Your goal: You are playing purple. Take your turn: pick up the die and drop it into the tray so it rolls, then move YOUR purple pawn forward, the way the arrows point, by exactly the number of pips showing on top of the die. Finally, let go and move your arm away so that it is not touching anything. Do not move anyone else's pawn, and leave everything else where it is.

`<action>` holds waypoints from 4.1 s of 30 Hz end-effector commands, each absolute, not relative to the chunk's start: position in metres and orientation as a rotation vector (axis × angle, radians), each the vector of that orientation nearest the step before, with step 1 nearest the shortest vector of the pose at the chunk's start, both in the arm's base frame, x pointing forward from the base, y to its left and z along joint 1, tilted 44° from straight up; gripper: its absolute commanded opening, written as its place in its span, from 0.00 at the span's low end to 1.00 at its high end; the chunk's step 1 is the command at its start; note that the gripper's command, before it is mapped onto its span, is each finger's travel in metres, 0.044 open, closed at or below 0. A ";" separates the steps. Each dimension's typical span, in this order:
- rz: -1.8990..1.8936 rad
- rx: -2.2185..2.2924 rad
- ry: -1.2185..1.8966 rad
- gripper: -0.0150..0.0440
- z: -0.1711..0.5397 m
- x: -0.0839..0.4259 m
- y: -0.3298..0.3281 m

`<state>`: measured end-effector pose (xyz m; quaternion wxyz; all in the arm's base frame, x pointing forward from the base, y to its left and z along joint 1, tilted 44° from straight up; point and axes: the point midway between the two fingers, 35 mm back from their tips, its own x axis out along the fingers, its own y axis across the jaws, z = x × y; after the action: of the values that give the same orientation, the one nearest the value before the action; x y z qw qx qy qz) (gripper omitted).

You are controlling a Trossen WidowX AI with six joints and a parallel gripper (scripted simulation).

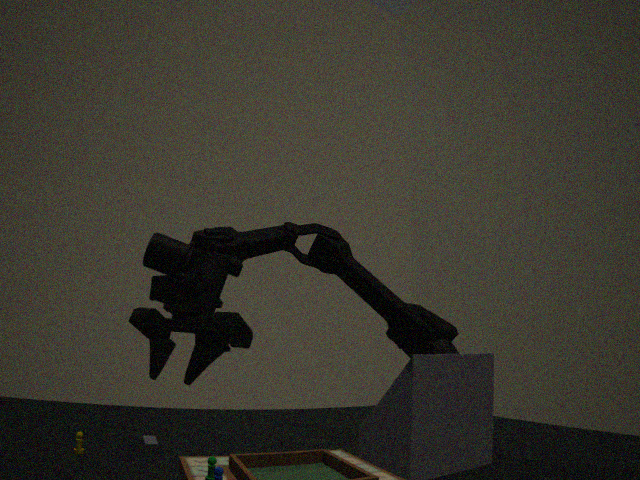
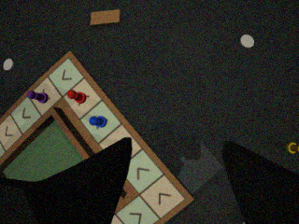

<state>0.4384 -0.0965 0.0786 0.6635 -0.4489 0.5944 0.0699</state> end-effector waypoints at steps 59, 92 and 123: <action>-0.431 -0.749 1.630 0.72 -0.225 0.296 0.063; -0.426 -0.745 1.631 0.25 -0.152 0.296 0.130; 0.079 -1.159 1.761 0.25 -0.074 0.314 0.048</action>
<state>0.3141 0.0598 -0.0827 0.5082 -0.4598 0.7282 0.0095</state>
